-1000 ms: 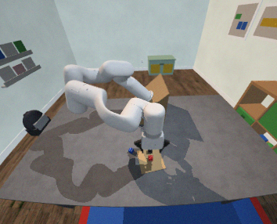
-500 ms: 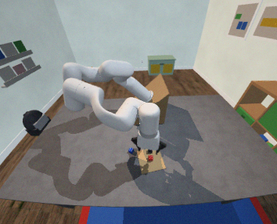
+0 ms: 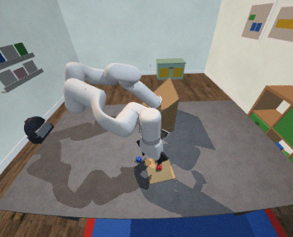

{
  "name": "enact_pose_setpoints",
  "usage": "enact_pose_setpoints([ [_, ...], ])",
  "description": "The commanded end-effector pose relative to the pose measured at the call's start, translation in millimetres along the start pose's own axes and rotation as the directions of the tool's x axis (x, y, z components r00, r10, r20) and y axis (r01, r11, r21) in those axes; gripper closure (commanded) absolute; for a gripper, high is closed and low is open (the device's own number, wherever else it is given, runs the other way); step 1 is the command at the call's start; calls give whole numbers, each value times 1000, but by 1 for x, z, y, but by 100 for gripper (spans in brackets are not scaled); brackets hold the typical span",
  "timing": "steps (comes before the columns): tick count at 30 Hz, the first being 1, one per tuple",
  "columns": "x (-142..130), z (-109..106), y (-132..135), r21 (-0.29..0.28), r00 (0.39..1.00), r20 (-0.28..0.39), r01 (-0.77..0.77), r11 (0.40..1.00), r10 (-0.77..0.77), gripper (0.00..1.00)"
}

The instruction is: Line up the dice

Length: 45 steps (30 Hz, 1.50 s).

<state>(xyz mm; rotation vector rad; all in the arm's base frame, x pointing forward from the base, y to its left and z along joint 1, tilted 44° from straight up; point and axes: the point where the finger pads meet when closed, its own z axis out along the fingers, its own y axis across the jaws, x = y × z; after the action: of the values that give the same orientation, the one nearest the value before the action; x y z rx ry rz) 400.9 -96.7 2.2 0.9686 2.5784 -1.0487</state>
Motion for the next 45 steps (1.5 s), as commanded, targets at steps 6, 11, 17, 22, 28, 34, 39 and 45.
enact_pose_setpoints([
  [6,-5,-1,-16,-14,961,7,-275,961,275,0],
  [11,-7,0,-25,-15,913,5,-408,913,408,0],
  [17,-9,1,-35,-15,838,3,-546,838,546,0],
  [22,-10,2,-43,-14,760,2,-650,760,650,0],
  [28,-11,3,-52,-13,664,2,-747,664,747,0],
  [34,-11,5,-62,-11,540,2,-841,540,841,0],
  [39,-11,7,-71,-10,424,4,-906,424,906,0],
  [45,-11,8,-81,-9,285,6,-958,285,958,0],
])
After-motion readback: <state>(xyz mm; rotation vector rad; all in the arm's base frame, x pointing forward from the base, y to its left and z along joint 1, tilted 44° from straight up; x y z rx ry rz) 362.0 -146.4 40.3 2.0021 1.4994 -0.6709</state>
